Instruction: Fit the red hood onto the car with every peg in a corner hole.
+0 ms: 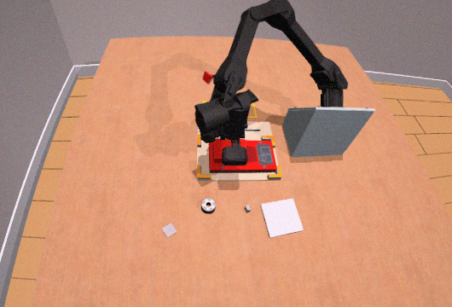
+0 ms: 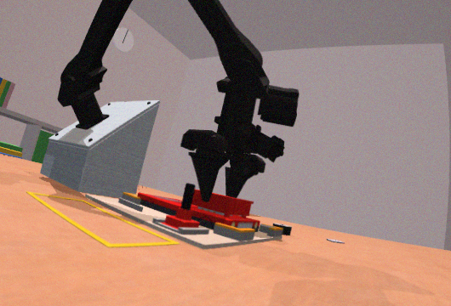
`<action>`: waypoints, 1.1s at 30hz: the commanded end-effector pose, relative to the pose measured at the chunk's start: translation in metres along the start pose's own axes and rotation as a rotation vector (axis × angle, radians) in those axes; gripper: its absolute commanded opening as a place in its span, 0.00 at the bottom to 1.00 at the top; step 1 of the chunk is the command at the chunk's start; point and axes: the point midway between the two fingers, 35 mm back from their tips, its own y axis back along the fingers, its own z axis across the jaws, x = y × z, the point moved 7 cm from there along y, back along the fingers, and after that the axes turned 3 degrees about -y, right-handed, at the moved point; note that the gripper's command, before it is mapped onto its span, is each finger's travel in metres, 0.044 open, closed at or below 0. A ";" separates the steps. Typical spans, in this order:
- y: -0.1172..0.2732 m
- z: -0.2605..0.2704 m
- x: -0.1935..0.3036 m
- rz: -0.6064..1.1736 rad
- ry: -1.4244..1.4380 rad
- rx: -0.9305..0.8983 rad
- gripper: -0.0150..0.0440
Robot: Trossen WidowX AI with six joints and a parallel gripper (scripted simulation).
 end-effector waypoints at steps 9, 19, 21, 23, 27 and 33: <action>-0.002 0.000 0.000 0.000 0.000 0.000 0.30; -0.002 0.000 0.000 0.000 0.000 0.000 0.74; -0.002 0.000 0.000 0.000 0.000 0.000 0.83; -0.002 0.000 0.000 0.000 0.000 0.000 0.92; -0.002 0.000 0.000 0.000 0.000 0.000 1.00; 0.031 0.001 -0.002 0.002 0.000 -0.007 1.00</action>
